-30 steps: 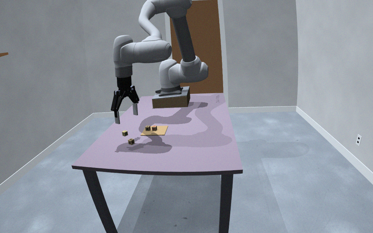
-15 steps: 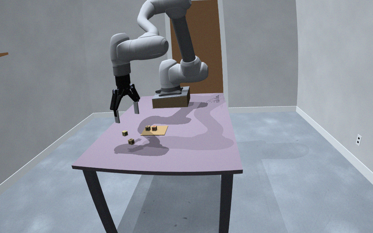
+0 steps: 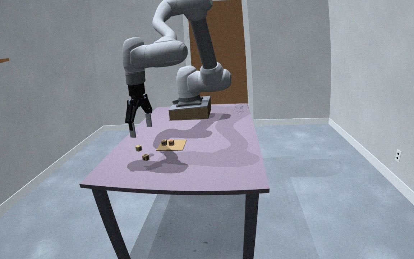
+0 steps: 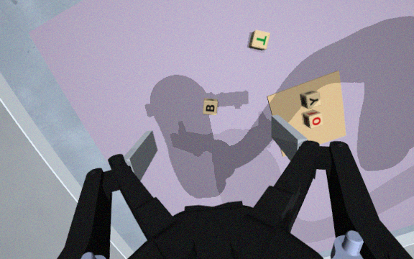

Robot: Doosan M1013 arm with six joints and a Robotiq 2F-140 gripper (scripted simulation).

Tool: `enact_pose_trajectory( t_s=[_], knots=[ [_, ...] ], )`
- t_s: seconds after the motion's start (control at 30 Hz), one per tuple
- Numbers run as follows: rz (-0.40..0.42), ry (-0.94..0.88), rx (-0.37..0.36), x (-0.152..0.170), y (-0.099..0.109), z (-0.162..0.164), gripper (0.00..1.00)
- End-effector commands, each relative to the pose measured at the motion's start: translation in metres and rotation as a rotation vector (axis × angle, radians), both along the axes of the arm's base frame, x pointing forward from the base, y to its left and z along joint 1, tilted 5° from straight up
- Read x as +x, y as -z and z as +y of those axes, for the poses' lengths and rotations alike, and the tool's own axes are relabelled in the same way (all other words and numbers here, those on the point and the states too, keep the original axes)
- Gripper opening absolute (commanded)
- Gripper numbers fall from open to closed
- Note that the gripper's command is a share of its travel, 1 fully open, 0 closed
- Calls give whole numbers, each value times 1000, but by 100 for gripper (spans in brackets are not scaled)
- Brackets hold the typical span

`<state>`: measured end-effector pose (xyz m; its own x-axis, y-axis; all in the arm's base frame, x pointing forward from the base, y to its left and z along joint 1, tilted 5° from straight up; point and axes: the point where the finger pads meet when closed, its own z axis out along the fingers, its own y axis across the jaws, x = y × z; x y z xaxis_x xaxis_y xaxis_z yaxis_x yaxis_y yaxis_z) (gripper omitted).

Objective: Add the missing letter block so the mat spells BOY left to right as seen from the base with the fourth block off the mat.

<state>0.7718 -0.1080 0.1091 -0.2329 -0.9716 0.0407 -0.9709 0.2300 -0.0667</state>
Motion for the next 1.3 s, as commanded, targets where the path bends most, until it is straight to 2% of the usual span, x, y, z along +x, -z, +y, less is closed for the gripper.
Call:
enact_pose_trajectory(
  t_s=[0.0, 0.2, 0.27, 0.3, 0.77, 0.83, 0.87, 1.27],
  knots=[
    [6, -139, -3, 0, 1, 0, 100],
    [17, -338, -14, 0, 4, 0, 100],
    [17, -338, -14, 0, 4, 0, 100],
    [21, -419, -19, 1, 5, 0, 100],
    [45, -874, -45, 1, 10, -1, 100],
    [45, -874, -45, 1, 10, -1, 100],
    [51, -969, -51, 1, 11, -1, 100],
    [71, -1346, -73, 2, 15, -1, 100]
  ],
)
